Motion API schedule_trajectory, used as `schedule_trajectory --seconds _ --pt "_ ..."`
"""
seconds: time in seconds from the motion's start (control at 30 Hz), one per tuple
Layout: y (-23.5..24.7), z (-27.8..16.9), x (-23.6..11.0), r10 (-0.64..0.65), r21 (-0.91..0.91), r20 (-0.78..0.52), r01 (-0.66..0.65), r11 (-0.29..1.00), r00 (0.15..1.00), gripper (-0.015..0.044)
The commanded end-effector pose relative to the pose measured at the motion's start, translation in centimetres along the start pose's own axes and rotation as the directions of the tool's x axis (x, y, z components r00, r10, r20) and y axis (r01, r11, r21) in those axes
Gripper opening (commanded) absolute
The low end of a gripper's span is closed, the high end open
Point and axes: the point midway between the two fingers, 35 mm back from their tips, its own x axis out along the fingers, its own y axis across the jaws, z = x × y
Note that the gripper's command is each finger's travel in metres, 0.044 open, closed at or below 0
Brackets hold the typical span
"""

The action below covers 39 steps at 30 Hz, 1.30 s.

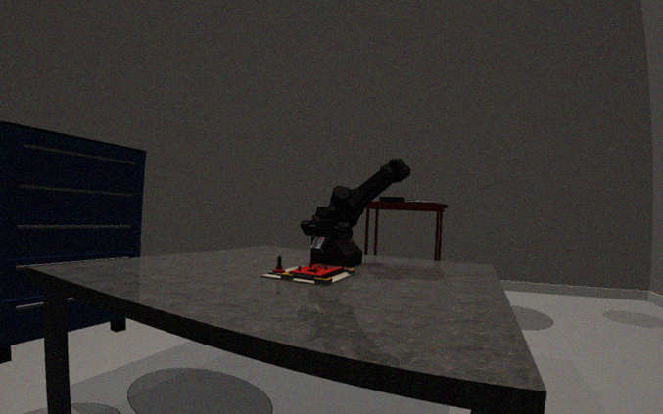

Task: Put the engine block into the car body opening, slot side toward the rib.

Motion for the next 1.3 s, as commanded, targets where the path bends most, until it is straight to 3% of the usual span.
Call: schedule_trajectory --seconds 0.0,0.97,1.27 --pt "-0.1 -0.6 0.4 -0.006 0.007 0.000 0.006 1.000 1.000 0.0000" --pt "-0.1 -4.0 4.0 -0.005 0.010 -0.001 0.005 1.000 1.000 0.0000" --pt "-0.1 -3.7 3.9 -0.003 0.006 0.006 0.003 1.000 1.000 0.0236"
